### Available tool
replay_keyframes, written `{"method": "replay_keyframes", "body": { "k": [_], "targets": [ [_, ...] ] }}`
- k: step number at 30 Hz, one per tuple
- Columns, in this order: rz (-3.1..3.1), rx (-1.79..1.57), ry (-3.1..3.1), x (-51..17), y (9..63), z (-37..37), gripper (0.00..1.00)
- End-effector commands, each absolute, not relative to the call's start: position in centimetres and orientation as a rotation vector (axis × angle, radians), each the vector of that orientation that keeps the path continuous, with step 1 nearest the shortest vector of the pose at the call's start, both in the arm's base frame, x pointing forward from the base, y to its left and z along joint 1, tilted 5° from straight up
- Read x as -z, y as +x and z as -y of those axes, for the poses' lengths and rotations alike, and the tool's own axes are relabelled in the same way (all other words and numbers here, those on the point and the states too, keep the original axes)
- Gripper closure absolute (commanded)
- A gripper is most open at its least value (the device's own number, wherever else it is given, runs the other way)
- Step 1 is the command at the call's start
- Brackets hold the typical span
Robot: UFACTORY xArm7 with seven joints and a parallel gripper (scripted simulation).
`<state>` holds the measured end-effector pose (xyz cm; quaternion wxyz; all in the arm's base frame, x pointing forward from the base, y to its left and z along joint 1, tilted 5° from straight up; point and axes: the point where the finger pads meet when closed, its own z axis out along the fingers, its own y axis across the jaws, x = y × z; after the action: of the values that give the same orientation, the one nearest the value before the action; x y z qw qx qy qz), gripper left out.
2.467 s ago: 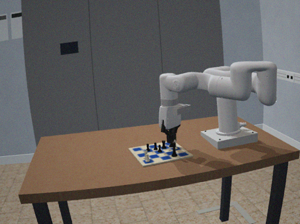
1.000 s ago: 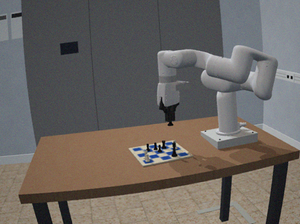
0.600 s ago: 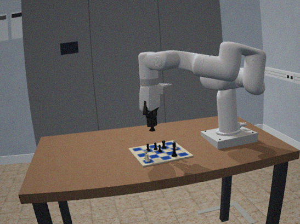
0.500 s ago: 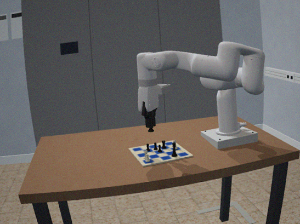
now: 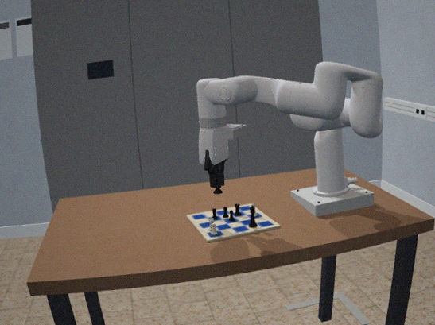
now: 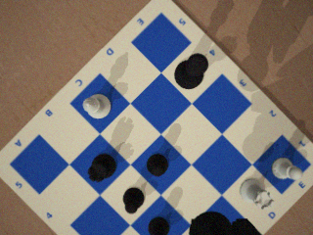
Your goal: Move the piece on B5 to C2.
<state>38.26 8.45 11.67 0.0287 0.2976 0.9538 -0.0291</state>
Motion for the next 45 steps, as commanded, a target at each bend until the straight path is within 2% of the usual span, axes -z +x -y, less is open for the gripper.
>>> {"method": "replay_keyframes", "body": {
  "k": [1,23,45],
  "targets": [
    [-2.94,0.088,0.917,-11.3,38.4,-8.4,1.0],
    [-2.94,0.088,0.917,-3.4,38.9,-7.8,1.0],
    [-2.94,0.088,0.917,-2.9,38.9,-7.8,1.0]
  ]
}}
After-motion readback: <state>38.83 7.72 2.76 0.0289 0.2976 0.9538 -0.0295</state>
